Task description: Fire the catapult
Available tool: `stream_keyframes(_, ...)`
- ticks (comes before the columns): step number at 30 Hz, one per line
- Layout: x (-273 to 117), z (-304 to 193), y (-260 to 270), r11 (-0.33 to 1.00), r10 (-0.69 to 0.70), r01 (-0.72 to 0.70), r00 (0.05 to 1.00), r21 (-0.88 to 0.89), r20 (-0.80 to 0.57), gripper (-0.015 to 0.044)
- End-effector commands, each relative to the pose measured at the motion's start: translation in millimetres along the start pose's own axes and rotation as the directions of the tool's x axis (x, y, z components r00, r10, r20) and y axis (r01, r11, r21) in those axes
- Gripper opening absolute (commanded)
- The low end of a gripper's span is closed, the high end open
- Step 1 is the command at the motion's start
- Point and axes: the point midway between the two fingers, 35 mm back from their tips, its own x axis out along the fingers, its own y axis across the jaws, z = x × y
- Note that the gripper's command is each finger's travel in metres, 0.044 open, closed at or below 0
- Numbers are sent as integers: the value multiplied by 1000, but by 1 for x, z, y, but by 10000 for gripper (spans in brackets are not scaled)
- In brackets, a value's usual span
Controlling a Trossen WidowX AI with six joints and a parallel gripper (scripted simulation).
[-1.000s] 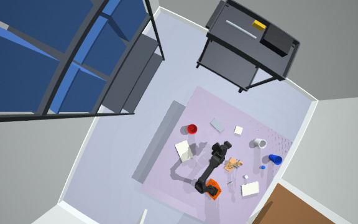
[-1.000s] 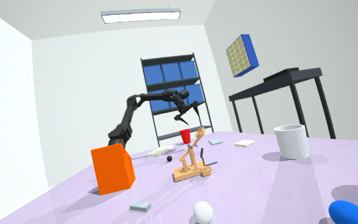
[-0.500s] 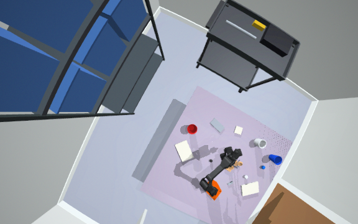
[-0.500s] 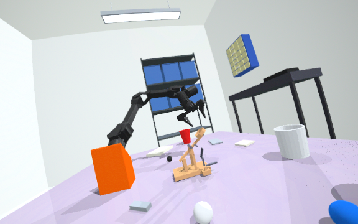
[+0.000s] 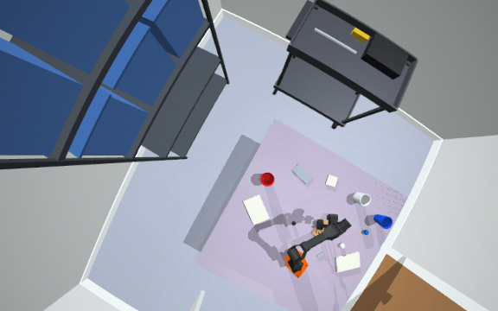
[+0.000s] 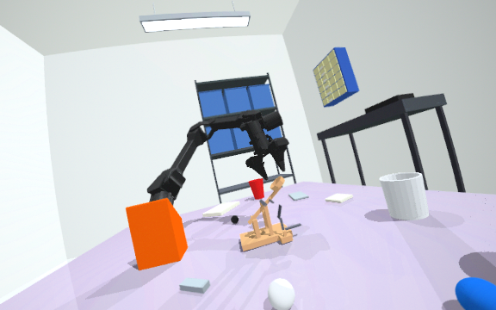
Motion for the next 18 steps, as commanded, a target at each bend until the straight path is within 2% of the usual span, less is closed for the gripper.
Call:
stream_keyframes(1,4,-16,-7,997,28,-27,999,79,-20,440)
stream_keyframes(14,25,-85,-29,882,202,-164,978,441,-41,440)
stream_keyframes(18,27,-93,-30,857,225,-179,974,483,-37,440)
